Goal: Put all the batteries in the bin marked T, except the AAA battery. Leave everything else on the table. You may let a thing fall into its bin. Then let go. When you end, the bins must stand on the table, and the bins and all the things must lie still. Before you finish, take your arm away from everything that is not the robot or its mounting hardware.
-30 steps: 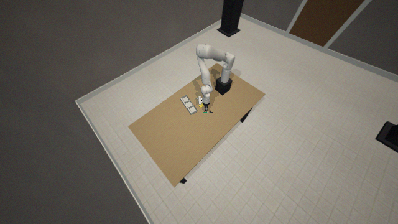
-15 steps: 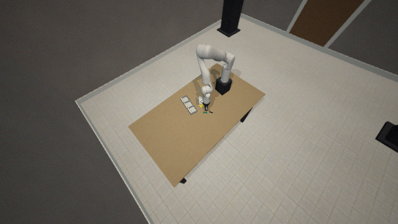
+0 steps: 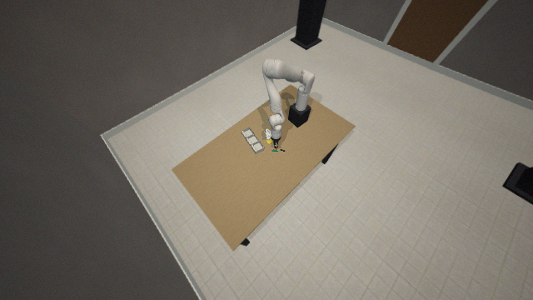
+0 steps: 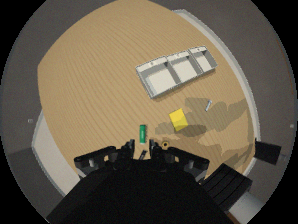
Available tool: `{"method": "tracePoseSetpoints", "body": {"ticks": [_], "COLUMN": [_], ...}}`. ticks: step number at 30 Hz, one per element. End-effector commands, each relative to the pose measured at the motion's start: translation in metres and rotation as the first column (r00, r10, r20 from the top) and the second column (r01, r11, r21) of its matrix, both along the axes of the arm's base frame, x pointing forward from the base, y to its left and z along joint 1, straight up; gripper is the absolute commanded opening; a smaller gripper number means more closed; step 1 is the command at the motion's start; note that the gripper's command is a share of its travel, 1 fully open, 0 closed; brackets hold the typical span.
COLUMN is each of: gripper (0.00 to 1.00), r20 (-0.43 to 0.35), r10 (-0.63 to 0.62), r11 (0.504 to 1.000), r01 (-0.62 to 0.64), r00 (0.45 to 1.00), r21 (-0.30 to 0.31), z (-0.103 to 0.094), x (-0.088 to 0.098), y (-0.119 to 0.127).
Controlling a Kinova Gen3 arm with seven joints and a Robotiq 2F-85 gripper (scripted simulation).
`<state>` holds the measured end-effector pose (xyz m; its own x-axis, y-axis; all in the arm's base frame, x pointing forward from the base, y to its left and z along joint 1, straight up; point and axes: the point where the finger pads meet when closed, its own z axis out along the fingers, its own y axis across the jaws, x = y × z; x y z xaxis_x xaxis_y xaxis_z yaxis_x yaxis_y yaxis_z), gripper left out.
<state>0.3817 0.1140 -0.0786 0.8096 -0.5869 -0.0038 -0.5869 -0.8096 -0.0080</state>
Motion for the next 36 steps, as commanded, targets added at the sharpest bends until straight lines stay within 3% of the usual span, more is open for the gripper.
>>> {"method": "tracePoseSetpoints", "body": {"ticks": [1,18,36], "gripper": [0.29,0.29,0.29], "r20": [0.003,0.004,0.001], "r10": [0.000,0.000,0.005], "r11": [1.000,1.000,1.000], "r01": [0.000,0.000,-0.005], "r00": [1.000,1.000,1.000], "r21": [0.001,0.002,0.002], "z": [-0.005,-0.063,-0.064], "x": [0.001,0.000,0.002], "y": [-0.001,0.004,0.003]}}
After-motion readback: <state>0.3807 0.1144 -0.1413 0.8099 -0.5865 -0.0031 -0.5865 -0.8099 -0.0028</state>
